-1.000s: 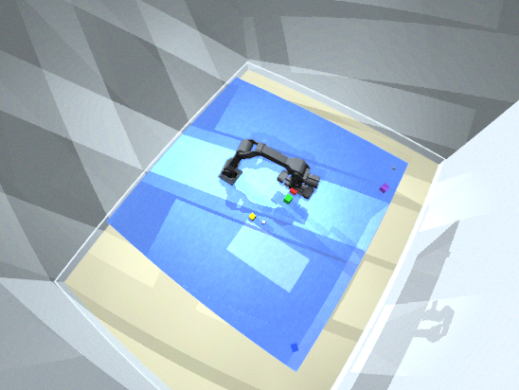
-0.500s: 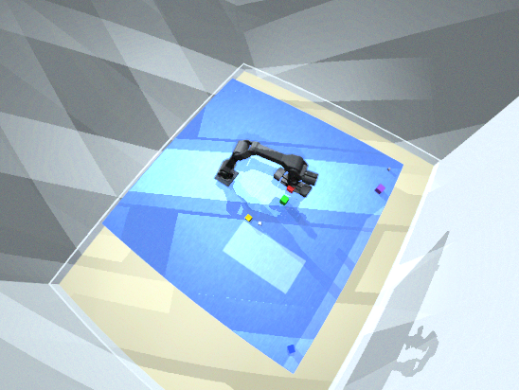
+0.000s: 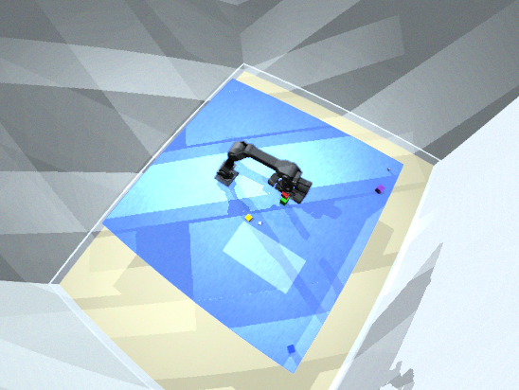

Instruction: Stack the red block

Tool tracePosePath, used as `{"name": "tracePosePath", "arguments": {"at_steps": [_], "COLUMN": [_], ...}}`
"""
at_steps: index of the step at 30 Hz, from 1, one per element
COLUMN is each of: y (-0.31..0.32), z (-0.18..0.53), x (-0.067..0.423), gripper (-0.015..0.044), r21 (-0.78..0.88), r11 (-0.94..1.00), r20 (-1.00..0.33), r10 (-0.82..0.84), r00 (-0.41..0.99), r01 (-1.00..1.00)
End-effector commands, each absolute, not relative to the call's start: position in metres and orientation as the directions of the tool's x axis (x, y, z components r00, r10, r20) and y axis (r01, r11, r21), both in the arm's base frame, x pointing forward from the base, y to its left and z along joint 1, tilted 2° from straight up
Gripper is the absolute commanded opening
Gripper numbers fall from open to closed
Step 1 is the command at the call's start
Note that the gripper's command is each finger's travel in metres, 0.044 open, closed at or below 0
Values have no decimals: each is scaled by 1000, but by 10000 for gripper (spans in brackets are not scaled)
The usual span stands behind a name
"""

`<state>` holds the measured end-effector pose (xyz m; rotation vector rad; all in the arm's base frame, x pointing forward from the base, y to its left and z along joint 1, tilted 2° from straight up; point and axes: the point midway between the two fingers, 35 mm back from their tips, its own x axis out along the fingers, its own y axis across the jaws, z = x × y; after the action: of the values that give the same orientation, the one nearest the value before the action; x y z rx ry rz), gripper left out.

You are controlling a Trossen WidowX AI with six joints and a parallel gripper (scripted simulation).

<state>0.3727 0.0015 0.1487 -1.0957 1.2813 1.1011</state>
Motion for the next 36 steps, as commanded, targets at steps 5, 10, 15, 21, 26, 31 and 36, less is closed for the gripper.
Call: {"name": "tracePosePath", "arguments": {"at_steps": [5, 10, 15, 21, 26, 31, 36], "y": [2, 2, 2, 2, 2, 2, 2], "z": [129, 120, 103, 100, 99, 99, 99], "x": [371, 371, 371, 370, 370, 370, 370], "gripper": [0, 0, 0, 0, 0, 0, 0], "r21": [11, 11, 11, 11, 11, 11, 11], "r11": [137, 137, 137, 137, 137, 137, 137], "r20": [-1000, -1000, -1000, -1000, -1000, -1000, -1000], "r10": [-4, -4, -4, -4, -4, -4, -4], "r00": [-11, -11, -11, -11, -11, -11, -11], "r01": [-990, -990, -990, -990, -990, -990, -990]}}
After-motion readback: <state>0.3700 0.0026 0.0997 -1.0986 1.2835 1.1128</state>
